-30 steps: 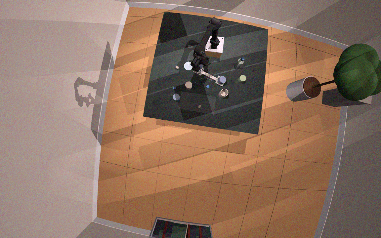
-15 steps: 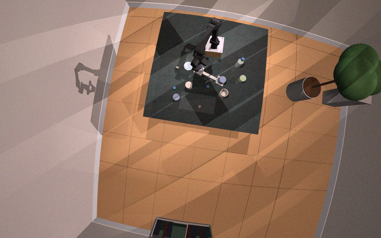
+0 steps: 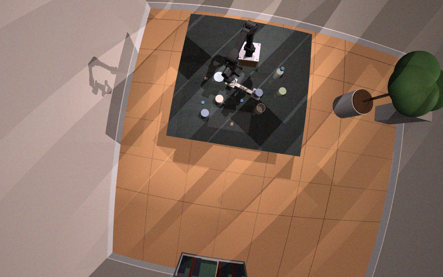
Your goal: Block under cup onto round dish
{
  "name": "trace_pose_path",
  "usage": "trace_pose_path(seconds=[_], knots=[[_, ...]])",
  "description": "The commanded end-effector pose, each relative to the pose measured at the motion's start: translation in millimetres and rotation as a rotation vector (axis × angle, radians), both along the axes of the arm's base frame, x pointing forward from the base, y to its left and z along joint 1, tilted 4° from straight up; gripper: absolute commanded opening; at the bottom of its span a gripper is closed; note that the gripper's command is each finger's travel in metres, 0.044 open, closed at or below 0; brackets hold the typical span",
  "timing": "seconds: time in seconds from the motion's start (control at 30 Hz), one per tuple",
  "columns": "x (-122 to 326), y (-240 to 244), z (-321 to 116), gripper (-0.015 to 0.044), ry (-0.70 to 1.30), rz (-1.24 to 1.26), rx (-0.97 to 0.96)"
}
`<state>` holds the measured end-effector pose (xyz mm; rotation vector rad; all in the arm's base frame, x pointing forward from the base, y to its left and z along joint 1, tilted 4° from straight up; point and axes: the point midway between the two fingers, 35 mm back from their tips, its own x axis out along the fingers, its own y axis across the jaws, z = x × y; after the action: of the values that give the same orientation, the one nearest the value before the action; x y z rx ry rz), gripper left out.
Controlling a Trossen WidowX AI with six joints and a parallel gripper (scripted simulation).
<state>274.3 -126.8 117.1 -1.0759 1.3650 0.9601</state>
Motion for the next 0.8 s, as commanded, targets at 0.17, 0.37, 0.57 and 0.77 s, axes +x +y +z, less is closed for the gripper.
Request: trace_pose_path(seconds=[0.17, 0.37, 0.57, 0.77], knots=[[-16.9, -27.4, -12.7, 0.0, 0.004, -0.017, 0.02], [-37.0, -58.7, -26.2, 0.0, 0.001, -0.02, 0.022], [-62.8, -91.5, -40.6, 0.0, -0.003, -0.015, 0.012], [-93.6, -120.0, -54.9, 0.0, -0.003, -0.01, 0.0]])
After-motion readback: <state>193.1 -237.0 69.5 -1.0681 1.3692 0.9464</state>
